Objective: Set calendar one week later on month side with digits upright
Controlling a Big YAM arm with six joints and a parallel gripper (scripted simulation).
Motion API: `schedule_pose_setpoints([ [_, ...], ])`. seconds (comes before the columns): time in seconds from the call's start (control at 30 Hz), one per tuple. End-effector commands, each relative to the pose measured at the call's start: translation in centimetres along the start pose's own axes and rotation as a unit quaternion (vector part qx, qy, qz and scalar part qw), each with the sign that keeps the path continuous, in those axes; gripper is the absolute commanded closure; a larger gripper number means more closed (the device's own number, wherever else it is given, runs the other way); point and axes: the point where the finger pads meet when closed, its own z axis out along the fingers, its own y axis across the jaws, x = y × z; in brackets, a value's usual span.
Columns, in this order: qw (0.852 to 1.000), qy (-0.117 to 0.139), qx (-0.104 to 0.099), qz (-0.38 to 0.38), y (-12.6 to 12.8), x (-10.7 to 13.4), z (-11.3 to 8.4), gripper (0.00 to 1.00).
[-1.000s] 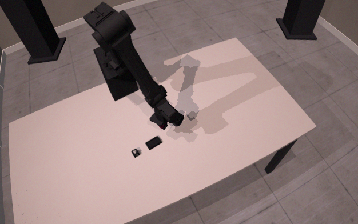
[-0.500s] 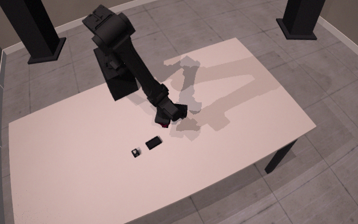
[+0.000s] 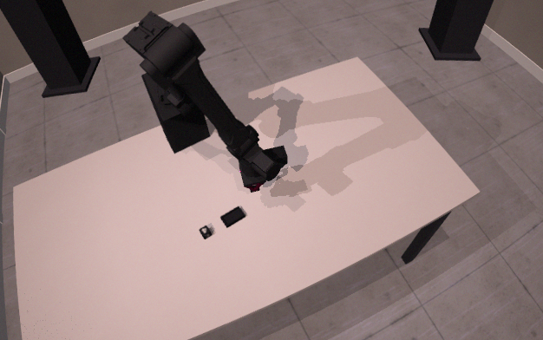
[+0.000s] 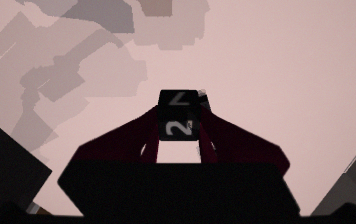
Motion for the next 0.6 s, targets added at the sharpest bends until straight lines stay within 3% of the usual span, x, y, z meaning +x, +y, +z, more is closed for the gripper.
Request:
schedule_pose_setpoints([
  [0.0,0.996,-0.013,0.006,-0.093,-0.08,-1.36,0.00,0.75],
  [0.27,0.985,-0.014,0.007,-0.172,0.21,-1.83,-0.04,0.75],
  [0.57,0.984,-0.016,0.011,-0.178,-0.03,-1.97,-0.21,0.75],
])
